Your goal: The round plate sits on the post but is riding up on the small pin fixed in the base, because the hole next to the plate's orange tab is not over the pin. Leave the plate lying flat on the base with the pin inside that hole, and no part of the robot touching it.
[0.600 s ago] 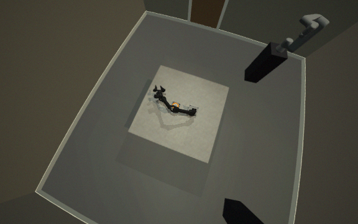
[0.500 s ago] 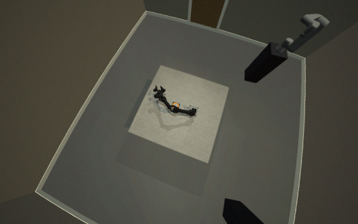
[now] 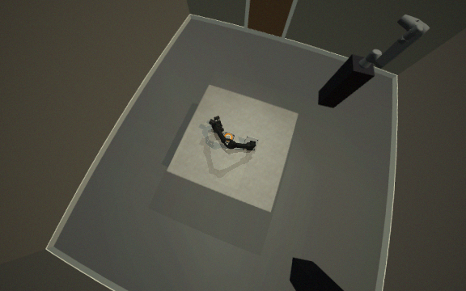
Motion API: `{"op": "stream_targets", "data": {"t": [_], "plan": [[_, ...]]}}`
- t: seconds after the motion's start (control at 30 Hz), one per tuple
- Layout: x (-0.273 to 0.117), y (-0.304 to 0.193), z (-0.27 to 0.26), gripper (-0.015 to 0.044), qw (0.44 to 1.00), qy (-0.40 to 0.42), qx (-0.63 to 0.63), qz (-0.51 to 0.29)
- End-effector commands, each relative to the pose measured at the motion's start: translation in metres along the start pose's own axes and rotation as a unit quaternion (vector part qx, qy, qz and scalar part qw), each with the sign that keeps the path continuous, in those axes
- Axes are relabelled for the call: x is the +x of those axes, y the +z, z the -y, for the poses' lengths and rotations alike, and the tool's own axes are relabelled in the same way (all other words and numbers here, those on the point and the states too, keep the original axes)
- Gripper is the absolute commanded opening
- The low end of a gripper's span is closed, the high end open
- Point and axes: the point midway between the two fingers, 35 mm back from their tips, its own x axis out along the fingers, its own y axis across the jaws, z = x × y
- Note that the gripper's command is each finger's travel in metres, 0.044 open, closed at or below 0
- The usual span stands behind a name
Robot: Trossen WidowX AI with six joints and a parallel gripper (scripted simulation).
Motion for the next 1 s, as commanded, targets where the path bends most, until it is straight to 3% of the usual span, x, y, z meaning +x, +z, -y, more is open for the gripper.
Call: {"op": "stream_targets", "data": {"t": [0.0, 0.13, 0.57, 0.97], "plan": [[-0.029, -0.017, -0.064, 0.0000, 0.973, 0.157, 0.170, 0.008], [-0.062, -0.024, -0.112, 0.0000, 0.904, 0.281, 0.321, -0.004], [-0.061, -0.027, -0.112, 0.0000, 0.902, 0.284, 0.325, -0.005], [-0.022, -0.018, -0.137, 0.0000, 0.902, 0.285, 0.325, -0.004]]}}
